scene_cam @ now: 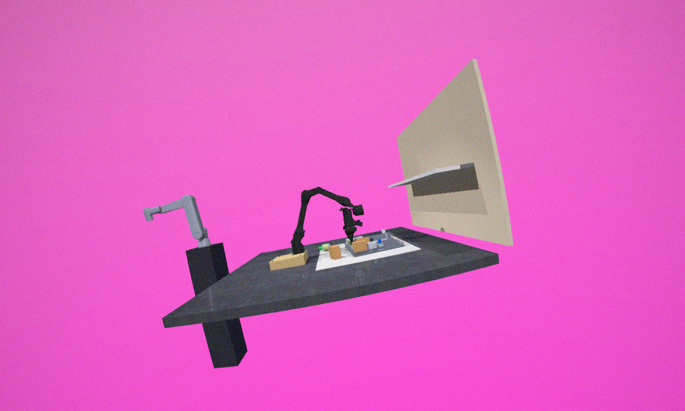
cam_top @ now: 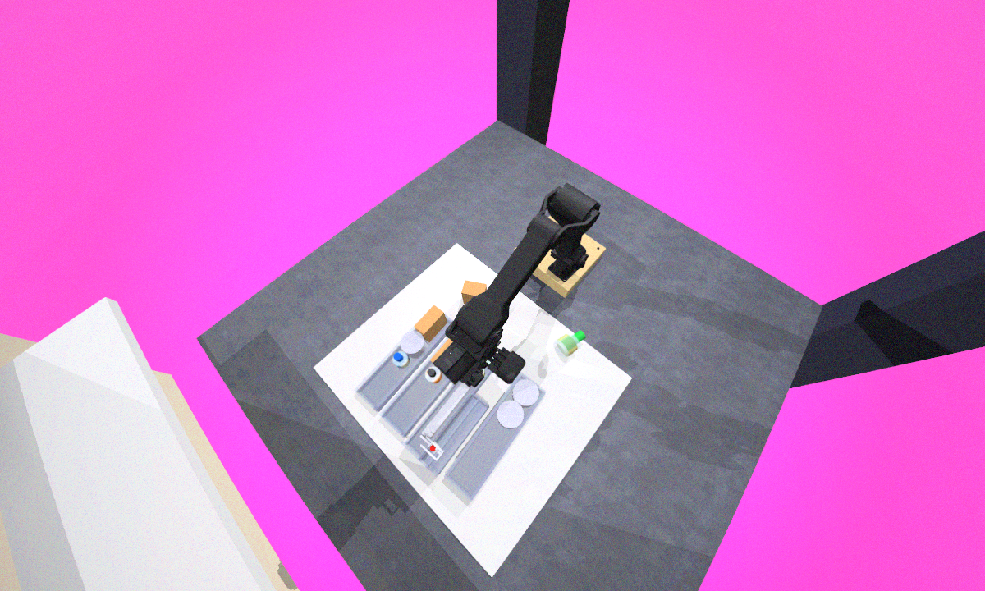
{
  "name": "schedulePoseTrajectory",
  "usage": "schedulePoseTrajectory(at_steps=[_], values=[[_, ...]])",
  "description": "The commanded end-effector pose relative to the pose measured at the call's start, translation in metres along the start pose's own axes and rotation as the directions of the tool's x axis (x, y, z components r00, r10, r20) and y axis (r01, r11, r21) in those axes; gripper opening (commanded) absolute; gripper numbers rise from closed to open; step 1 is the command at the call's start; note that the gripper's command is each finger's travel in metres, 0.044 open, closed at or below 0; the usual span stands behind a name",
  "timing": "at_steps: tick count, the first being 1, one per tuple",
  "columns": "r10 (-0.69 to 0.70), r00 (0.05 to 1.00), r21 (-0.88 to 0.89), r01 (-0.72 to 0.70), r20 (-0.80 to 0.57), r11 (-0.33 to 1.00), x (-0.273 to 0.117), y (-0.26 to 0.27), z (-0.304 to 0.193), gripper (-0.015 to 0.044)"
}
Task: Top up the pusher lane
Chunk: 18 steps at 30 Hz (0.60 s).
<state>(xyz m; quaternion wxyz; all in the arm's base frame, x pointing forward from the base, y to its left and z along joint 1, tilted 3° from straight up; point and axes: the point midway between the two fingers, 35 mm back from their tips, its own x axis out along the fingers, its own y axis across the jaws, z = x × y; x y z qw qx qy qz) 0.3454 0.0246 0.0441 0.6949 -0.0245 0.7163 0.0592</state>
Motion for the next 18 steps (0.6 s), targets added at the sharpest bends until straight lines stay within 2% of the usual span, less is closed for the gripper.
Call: schedulePoseTrajectory(at_steps=[1,18], values=[[-0.003,0.999,0.002,0.003,0.035,1.000,-0.0038,-0.0005,0.0097,0.0000],[-0.003,0.999,0.002,0.003,0.036,1.000,-0.0038,-0.0005,0.0117,0.0000]])
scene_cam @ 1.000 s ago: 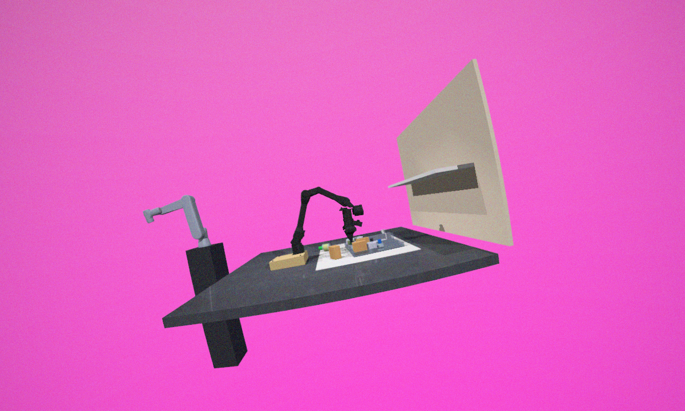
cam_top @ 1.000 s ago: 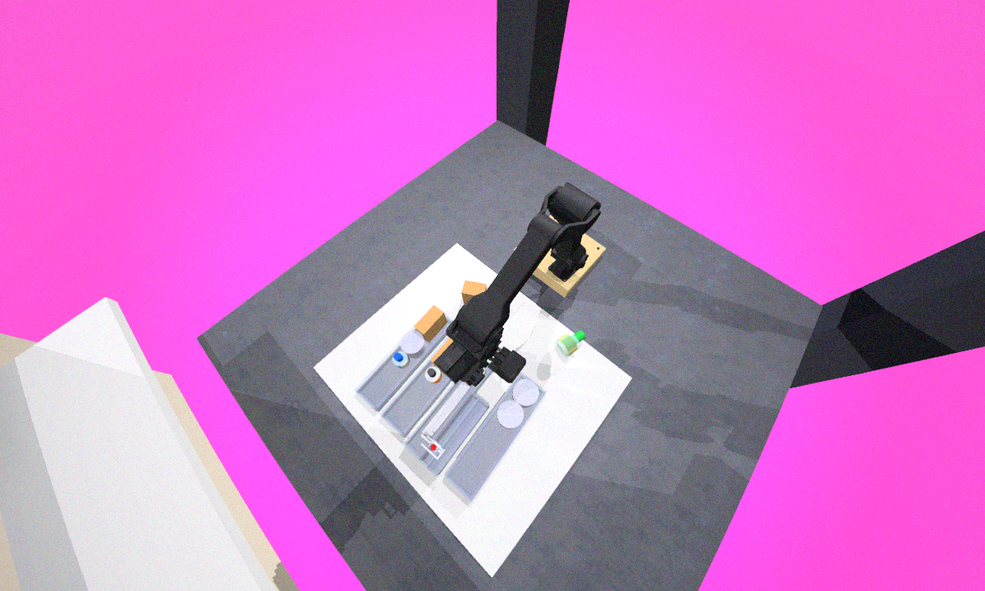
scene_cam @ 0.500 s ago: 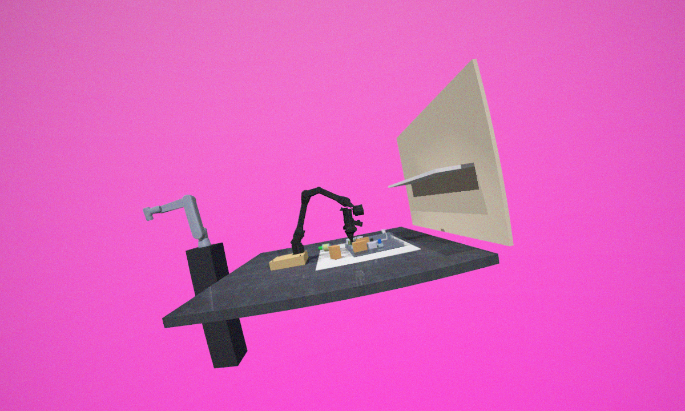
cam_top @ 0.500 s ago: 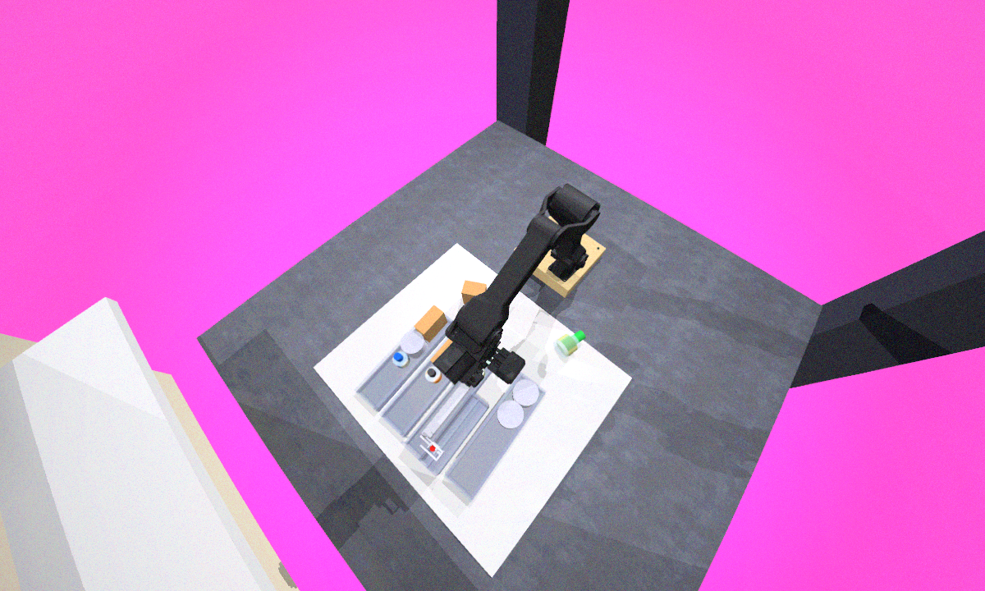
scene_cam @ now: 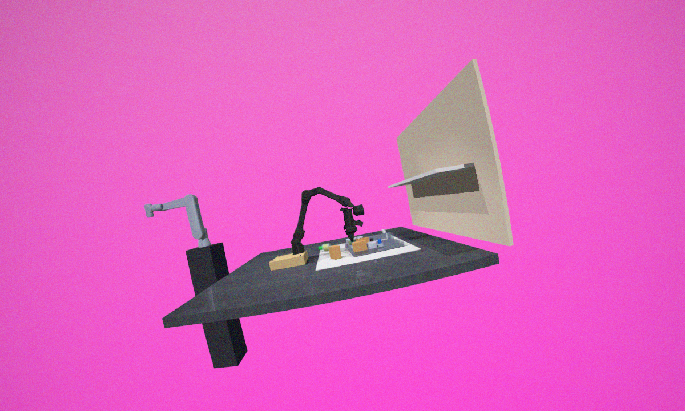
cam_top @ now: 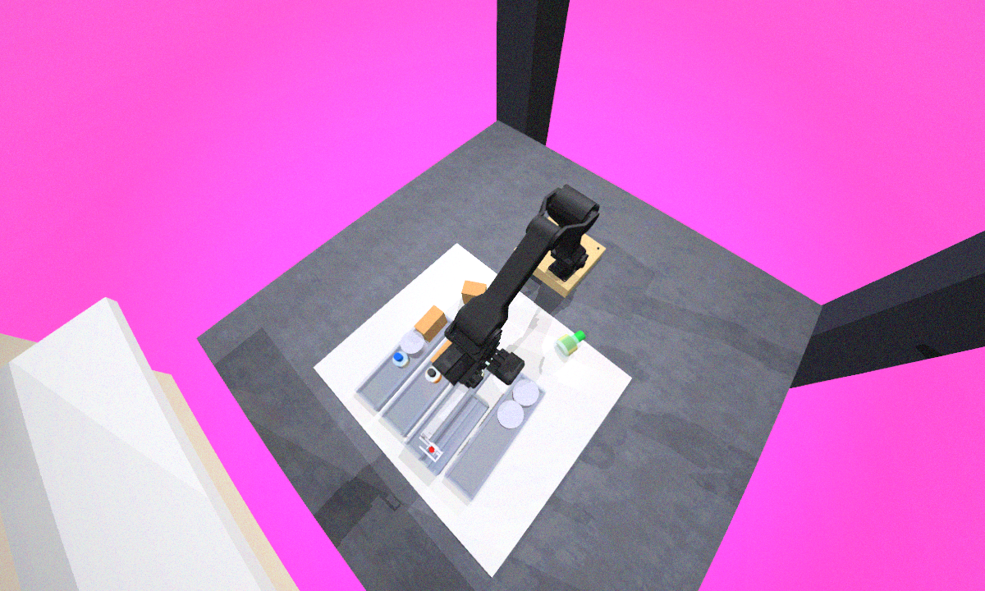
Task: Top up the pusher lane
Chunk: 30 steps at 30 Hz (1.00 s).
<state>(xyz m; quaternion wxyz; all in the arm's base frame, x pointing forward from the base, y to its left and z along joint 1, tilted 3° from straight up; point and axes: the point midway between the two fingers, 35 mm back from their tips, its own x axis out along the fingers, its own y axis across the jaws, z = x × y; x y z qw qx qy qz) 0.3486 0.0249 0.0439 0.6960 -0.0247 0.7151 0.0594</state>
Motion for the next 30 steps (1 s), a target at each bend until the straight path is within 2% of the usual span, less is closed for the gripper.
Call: schedulePoseTrajectory(at_steps=[1,30], values=[[-0.003,0.999,0.002,0.003,0.032,1.000,-0.0036,-0.0004,0.0085,0.0000],[-0.003,0.999,0.002,0.003,0.032,1.000,0.0063,-0.0005,0.0087,0.0000]])
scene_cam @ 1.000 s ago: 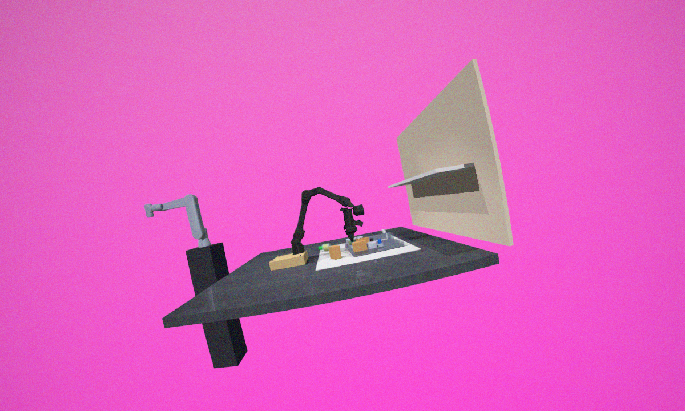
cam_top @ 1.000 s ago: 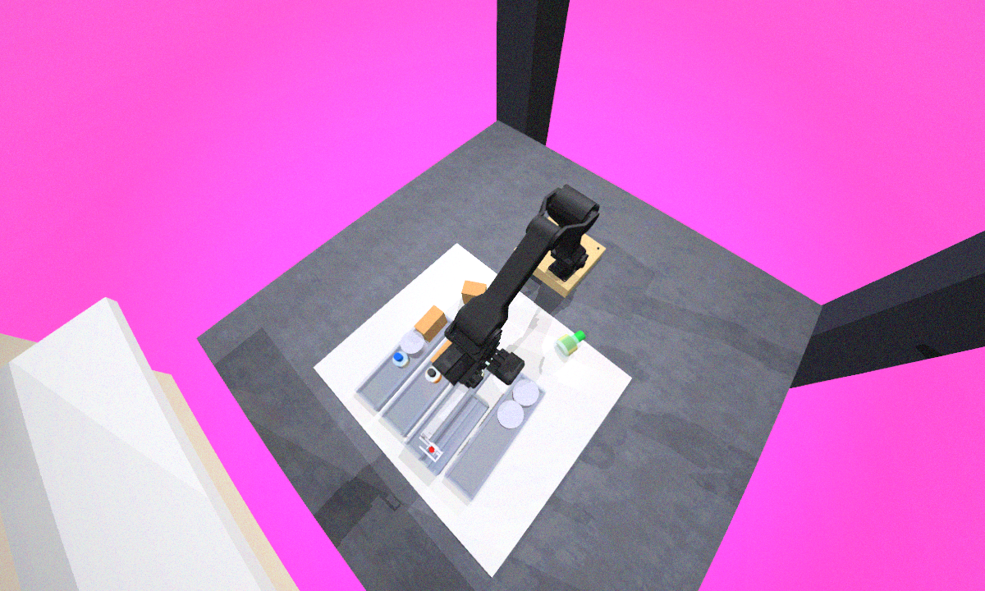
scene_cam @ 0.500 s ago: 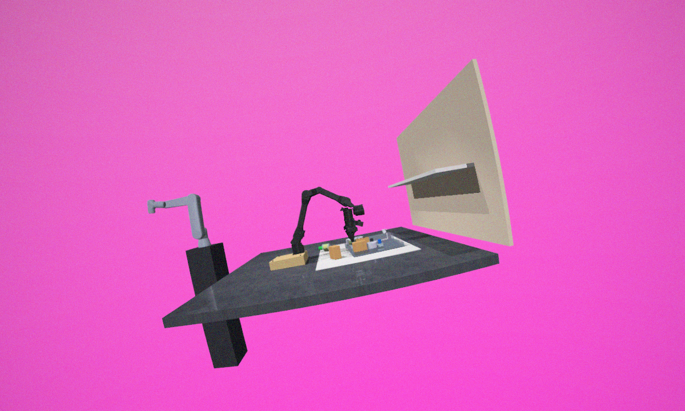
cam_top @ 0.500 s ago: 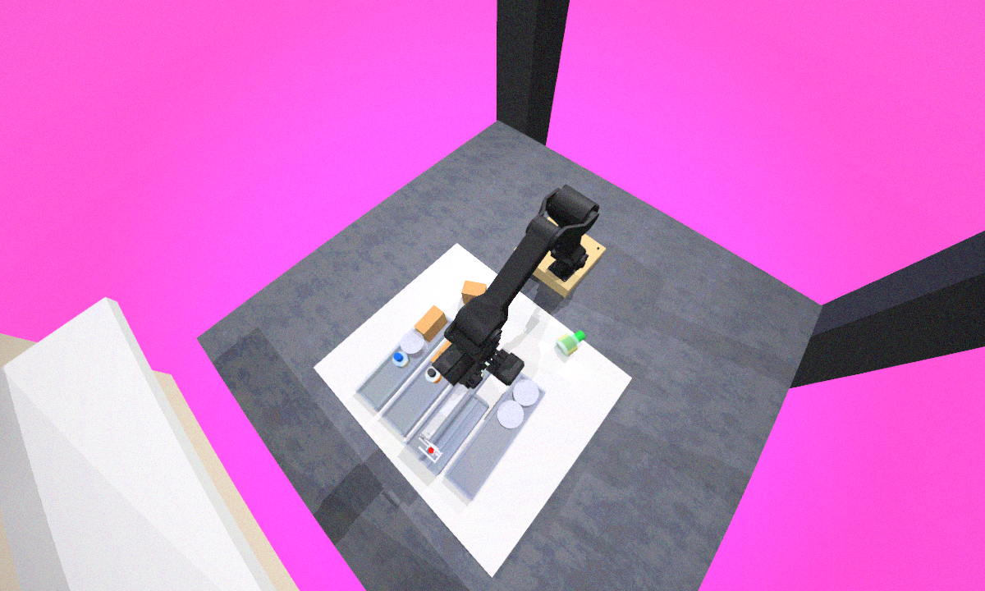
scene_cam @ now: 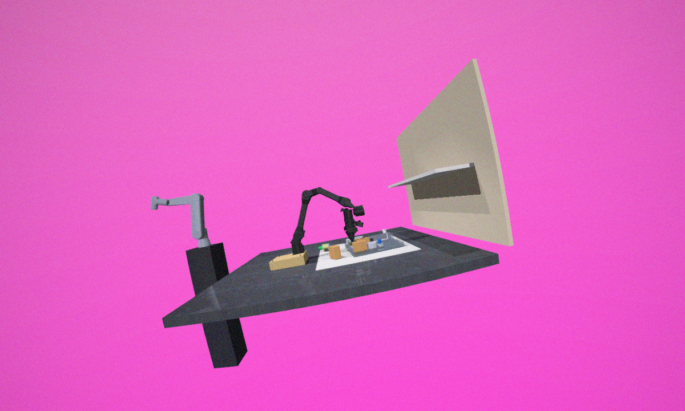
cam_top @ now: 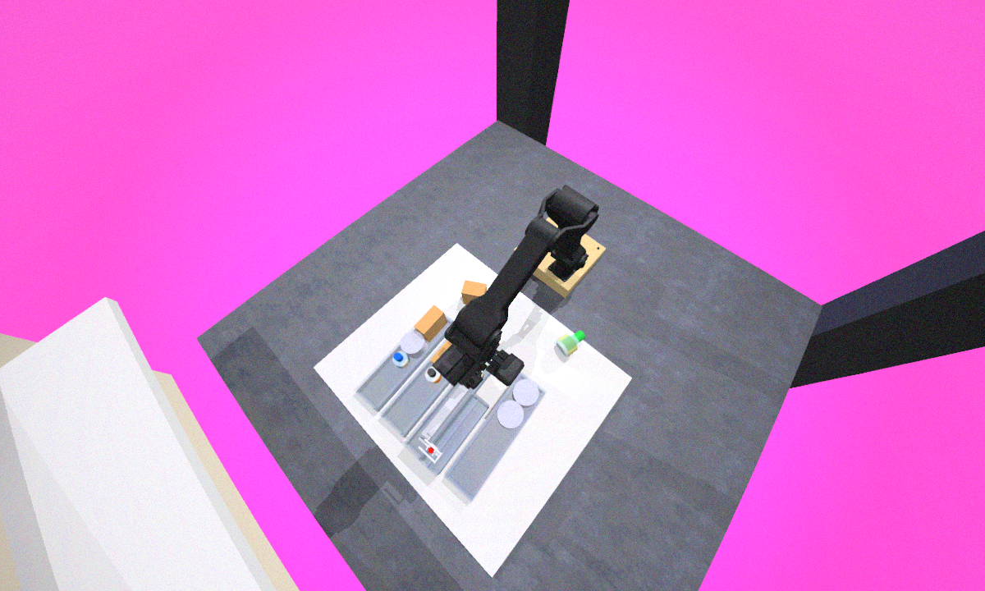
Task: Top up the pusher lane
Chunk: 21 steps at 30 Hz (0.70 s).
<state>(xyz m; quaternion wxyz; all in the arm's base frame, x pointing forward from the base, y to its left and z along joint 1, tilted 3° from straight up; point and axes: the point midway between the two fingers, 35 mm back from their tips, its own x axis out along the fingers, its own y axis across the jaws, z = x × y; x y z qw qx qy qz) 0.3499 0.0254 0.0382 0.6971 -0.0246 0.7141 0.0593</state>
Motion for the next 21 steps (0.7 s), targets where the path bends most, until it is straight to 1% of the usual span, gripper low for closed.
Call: schedulePoseTrajectory(at_steps=[1,21], values=[[-0.003,1.000,0.002,0.003,0.029,1.000,0.0010,-0.0004,0.0072,0.0000],[-0.003,1.000,0.002,0.003,0.029,1.000,0.0079,-0.0005,0.0064,0.0000]])
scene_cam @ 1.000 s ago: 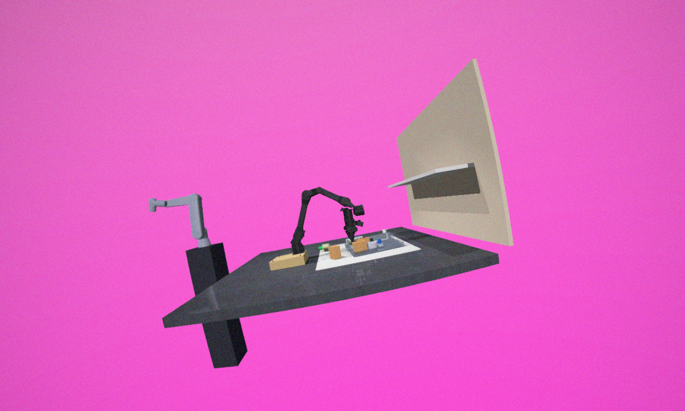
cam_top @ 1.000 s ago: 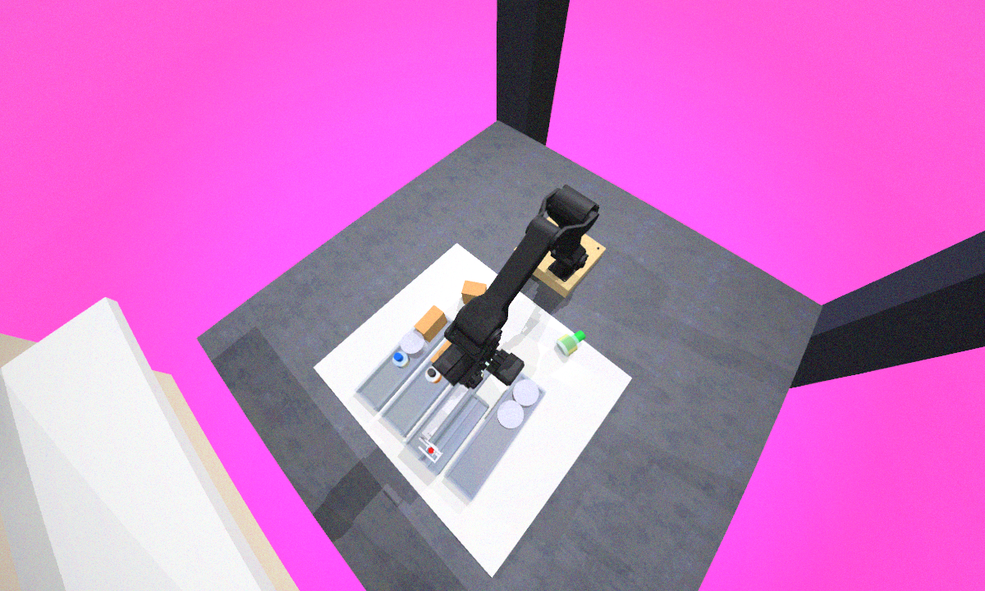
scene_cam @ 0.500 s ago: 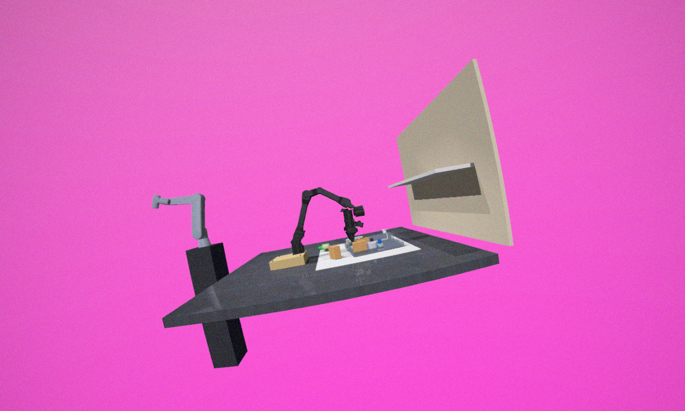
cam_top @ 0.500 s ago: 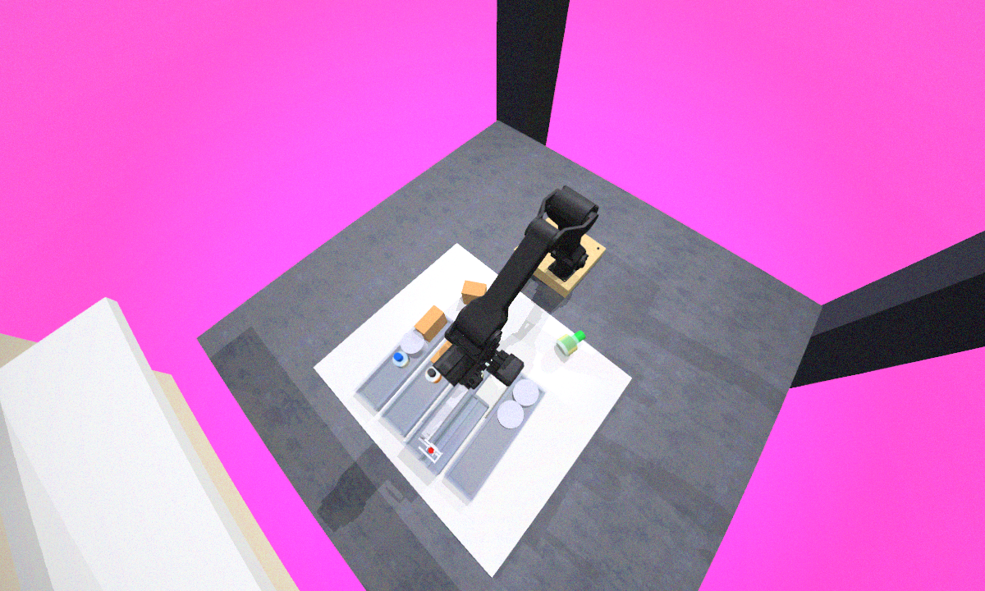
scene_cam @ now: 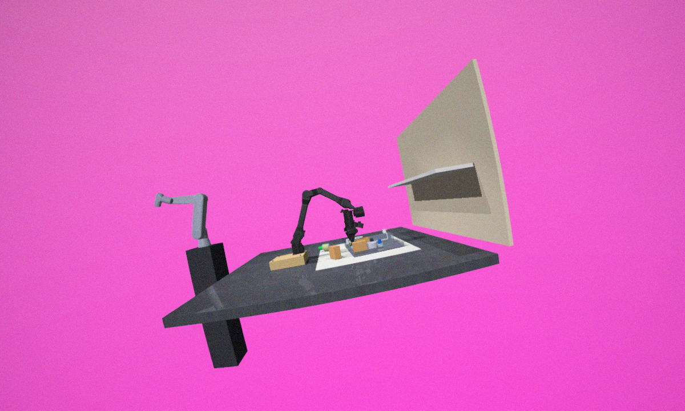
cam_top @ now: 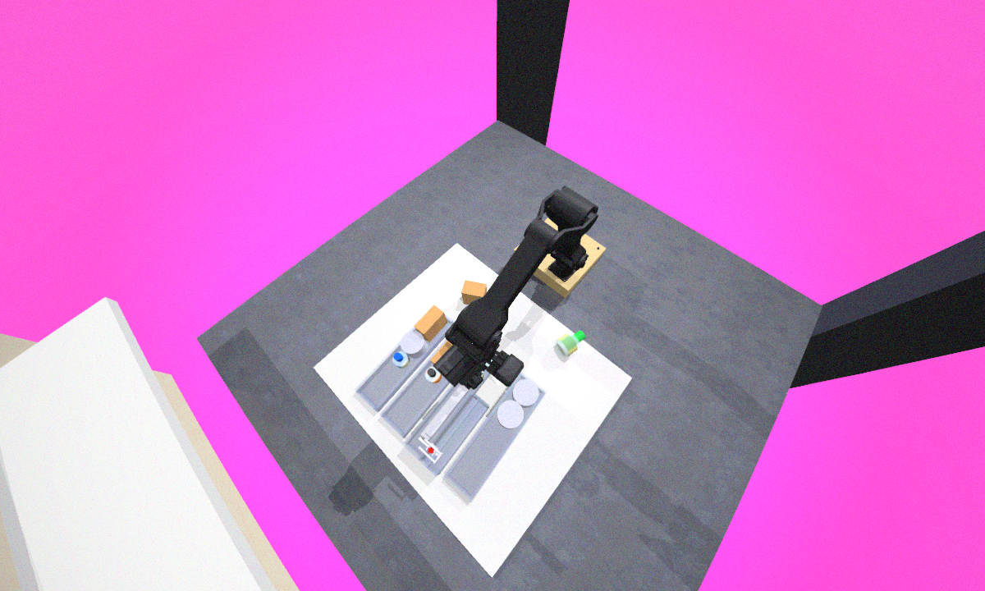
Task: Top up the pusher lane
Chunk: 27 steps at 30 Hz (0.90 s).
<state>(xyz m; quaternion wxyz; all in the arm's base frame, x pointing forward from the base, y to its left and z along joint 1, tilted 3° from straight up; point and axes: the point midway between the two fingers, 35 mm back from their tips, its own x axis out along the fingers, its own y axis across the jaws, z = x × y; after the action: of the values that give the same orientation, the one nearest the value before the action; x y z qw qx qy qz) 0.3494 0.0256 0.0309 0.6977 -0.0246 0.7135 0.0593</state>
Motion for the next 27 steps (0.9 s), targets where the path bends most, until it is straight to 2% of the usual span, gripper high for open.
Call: schedulePoseTrajectory(at_steps=[1,27], values=[[-0.003,1.000,0.002,0.003,0.028,1.000,0.0009,-0.0004,0.0067,0.0000],[-0.003,1.000,0.002,0.003,0.027,1.000,0.0099,-0.0004,0.0052,0.0000]])
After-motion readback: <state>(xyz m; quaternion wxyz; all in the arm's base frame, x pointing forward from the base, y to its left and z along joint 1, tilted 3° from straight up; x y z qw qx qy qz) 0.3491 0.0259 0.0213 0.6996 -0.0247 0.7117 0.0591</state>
